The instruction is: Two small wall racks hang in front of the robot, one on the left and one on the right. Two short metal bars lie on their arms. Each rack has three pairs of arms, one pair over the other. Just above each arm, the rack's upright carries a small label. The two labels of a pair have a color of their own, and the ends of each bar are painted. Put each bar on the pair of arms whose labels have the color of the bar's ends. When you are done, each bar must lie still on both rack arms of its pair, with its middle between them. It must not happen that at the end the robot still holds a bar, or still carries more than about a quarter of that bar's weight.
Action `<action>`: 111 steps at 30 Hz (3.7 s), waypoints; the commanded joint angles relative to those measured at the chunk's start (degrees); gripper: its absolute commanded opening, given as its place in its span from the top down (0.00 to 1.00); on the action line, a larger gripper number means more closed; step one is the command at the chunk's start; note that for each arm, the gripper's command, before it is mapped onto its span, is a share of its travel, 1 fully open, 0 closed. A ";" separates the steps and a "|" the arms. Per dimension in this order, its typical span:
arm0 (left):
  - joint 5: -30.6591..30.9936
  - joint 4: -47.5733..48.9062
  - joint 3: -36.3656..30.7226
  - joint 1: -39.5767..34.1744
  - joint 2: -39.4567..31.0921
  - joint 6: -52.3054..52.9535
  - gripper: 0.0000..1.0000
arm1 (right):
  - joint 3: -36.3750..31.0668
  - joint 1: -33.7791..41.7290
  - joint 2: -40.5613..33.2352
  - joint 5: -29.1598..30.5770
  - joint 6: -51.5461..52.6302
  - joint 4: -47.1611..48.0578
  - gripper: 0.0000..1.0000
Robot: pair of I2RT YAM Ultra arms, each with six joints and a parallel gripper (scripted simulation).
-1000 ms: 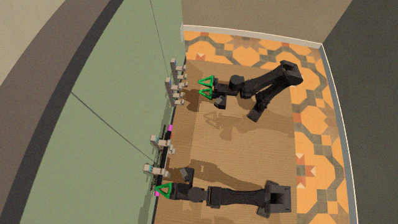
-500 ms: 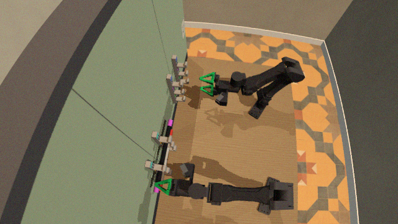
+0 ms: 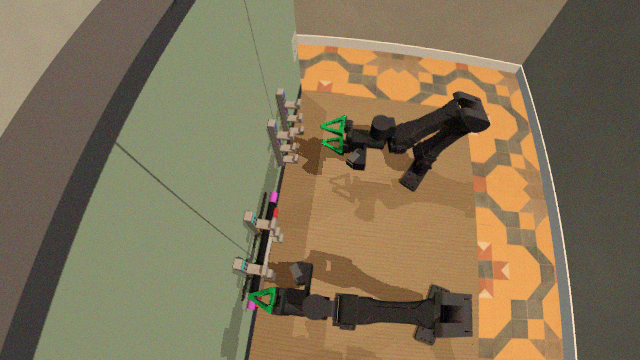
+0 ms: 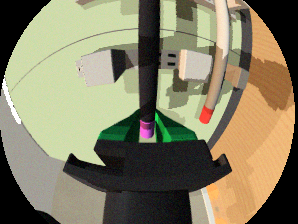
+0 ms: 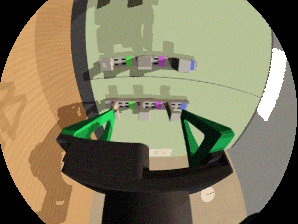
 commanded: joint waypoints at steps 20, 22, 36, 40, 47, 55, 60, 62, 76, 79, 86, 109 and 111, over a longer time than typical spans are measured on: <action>0.44 2.15 -1.49 0.39 -4.50 -0.76 1.00 | -0.26 -0.55 -1.64 -0.43 0.60 -0.26 0.00; 0.45 2.33 -1.85 0.39 -4.68 -0.76 1.00 | -0.26 -0.55 -1.64 -0.43 0.60 -0.26 0.00; 0.53 4.74 -6.14 0.47 -6.51 -0.74 1.00 | -0.26 -0.55 -1.64 -0.43 0.60 -0.26 0.00; 0.55 4.73 -6.51 0.49 -6.92 -0.74 1.00 | -0.26 -0.55 -1.64 -0.43 0.60 -0.26 0.00; 0.58 4.44 -7.58 0.52 -8.29 -0.75 1.00 | -0.26 -0.55 -1.64 -0.43 0.60 -0.26 0.00; 0.62 4.15 -8.47 0.56 -9.49 -0.75 1.00 | -0.26 -0.55 -1.64 -0.43 0.60 -0.26 0.00; 0.65 4.54 -9.67 0.59 -10.28 -0.75 1.00 | -0.26 -0.55 -1.64 -0.43 0.60 -0.26 0.00; 0.66 4.71 -10.16 0.61 -10.59 -0.75 1.00 | -0.26 -0.55 -1.64 -0.43 0.60 -0.26 0.00; 0.87 5.25 -12.28 0.82 -12.17 -0.73 1.00 | -0.26 -0.55 -1.64 -0.43 0.60 -0.26 0.00; 1.00 5.15 -12.35 0.94 -12.36 -0.73 1.00 | -0.26 -0.55 -1.64 -0.43 0.60 -0.26 0.00; 1.29 4.90 -12.52 1.24 -12.78 -0.74 1.00 | -0.26 -0.55 -1.64 -0.43 0.60 -0.26 0.00; 0.17 5.71 -13.17 0.09 -12.61 -0.82 1.00 | -0.26 -0.55 -1.64 -0.43 0.60 -0.26 0.00; -0.48 5.77 -13.22 -0.59 -12.59 -0.86 1.00 | -0.26 -0.55 -1.64 -0.43 0.60 -0.26 0.00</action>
